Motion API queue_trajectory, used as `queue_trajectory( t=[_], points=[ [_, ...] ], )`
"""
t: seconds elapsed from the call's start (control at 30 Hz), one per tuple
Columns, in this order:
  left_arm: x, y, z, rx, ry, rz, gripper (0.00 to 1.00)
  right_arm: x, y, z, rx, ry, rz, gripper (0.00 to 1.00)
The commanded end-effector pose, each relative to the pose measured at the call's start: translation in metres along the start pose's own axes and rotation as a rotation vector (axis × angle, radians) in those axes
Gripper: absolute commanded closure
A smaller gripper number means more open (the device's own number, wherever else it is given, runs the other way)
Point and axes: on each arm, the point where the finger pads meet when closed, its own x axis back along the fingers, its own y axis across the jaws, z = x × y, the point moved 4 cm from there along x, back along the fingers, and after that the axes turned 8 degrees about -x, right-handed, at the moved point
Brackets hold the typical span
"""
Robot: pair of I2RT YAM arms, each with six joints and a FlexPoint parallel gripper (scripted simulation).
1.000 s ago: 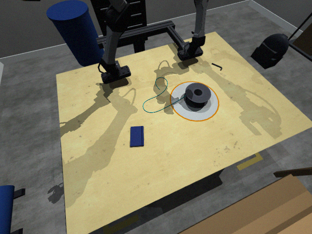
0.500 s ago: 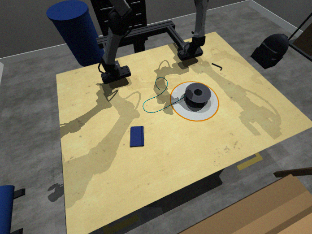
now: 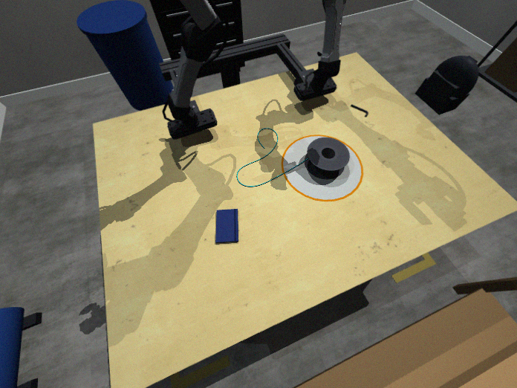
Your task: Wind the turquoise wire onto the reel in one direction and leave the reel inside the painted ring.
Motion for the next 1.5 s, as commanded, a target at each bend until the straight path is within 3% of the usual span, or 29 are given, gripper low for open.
queue_trajectory(
  t=[0.0, 0.83, 1.23, 1.47],
  points=[
    [0.005, -0.002, -0.004, 0.008, -0.016, 0.015, 0.00, 0.003, 0.001, -0.004, 0.006, -0.016, -0.001, 0.00],
    [-0.002, -0.002, -0.003, 0.008, -0.016, 0.016, 0.00, -0.005, 0.000, -0.004, 0.006, -0.017, 0.005, 0.00],
    [-0.042, -0.004, 0.005, 0.008, -0.016, 0.016, 0.00, -0.044, -0.002, 0.004, 0.006, -0.017, 0.005, 0.00],
    [-0.088, -0.007, 0.022, 0.008, -0.016, 0.016, 0.00, -0.090, -0.004, 0.021, 0.006, -0.017, 0.005, 0.00]
  ],
)
